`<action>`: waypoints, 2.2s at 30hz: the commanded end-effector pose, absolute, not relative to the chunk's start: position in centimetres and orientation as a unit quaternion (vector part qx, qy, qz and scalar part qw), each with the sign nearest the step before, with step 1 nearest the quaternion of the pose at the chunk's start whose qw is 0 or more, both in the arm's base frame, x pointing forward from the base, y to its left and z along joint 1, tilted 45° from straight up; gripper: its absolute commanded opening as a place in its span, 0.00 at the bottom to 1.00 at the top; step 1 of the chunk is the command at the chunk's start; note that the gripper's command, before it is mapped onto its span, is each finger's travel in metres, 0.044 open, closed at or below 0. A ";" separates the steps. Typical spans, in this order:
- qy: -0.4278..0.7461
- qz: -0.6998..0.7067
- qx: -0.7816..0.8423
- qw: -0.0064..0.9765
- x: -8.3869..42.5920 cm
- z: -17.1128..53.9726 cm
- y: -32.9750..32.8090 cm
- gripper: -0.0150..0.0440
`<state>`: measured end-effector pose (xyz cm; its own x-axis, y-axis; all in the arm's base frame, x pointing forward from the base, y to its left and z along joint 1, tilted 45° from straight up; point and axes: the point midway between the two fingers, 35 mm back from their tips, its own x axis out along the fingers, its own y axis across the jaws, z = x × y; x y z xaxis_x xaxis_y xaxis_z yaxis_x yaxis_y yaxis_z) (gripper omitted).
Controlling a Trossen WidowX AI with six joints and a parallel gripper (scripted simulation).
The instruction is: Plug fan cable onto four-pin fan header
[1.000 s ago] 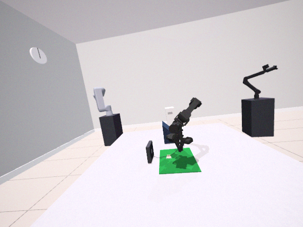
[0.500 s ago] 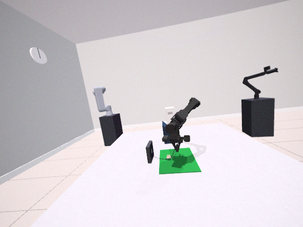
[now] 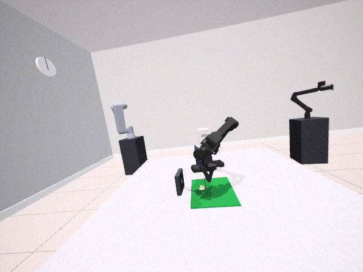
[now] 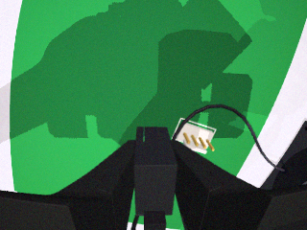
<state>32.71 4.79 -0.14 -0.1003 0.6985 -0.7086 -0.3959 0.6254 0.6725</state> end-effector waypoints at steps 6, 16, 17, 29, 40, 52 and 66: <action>0.540 0.508 0.010 0.671 32.8 -1.0 3.8 0.25; 0.444 0.594 -0.106 0.663 32.6 -1.9 2.9 0.25; 0.433 0.601 -0.117 0.661 32.6 -2.0 2.8 0.25; 0.299 0.678 -0.251 0.622 32.4 -3.1 1.8 0.25; 0.258 0.695 -0.288 0.606 32.4 -3.5 1.5 0.25; 0.253 0.697 -0.292 0.604 32.4 -3.0 1.7 0.25; 0.260 0.694 -0.285 0.607 32.2 -2.8 2.0 0.25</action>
